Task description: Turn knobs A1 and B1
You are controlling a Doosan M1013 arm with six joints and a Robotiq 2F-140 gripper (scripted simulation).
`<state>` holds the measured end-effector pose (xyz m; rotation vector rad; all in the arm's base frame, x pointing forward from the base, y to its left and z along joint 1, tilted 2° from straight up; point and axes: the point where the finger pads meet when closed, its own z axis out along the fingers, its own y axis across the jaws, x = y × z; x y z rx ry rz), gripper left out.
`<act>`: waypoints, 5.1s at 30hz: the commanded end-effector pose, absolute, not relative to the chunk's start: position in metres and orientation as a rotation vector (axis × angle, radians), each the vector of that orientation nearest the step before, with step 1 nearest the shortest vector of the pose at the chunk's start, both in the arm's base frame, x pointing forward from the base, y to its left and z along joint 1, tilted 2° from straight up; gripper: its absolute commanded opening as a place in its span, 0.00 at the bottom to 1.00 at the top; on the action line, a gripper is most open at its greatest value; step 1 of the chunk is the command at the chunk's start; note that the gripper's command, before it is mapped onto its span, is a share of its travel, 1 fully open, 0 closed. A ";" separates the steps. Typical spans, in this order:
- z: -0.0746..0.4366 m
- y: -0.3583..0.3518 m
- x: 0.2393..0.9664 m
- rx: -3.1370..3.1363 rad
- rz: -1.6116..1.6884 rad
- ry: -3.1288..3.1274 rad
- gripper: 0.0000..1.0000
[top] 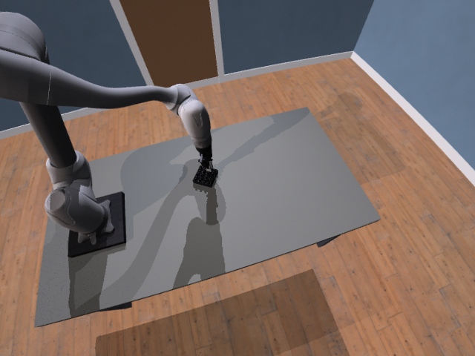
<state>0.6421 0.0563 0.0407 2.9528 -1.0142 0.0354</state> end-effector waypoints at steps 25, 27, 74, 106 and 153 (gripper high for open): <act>0.041 0.056 0.642 2.953 0.035 -1.014 0.12; 0.041 0.056 0.642 2.953 0.035 -1.014 0.12; 0.041 0.056 0.642 2.952 0.035 -1.017 0.05; 0.041 0.056 0.642 2.799 0.039 -1.391 0.05; 0.041 0.056 0.642 1.781 0.046 -2.586 0.05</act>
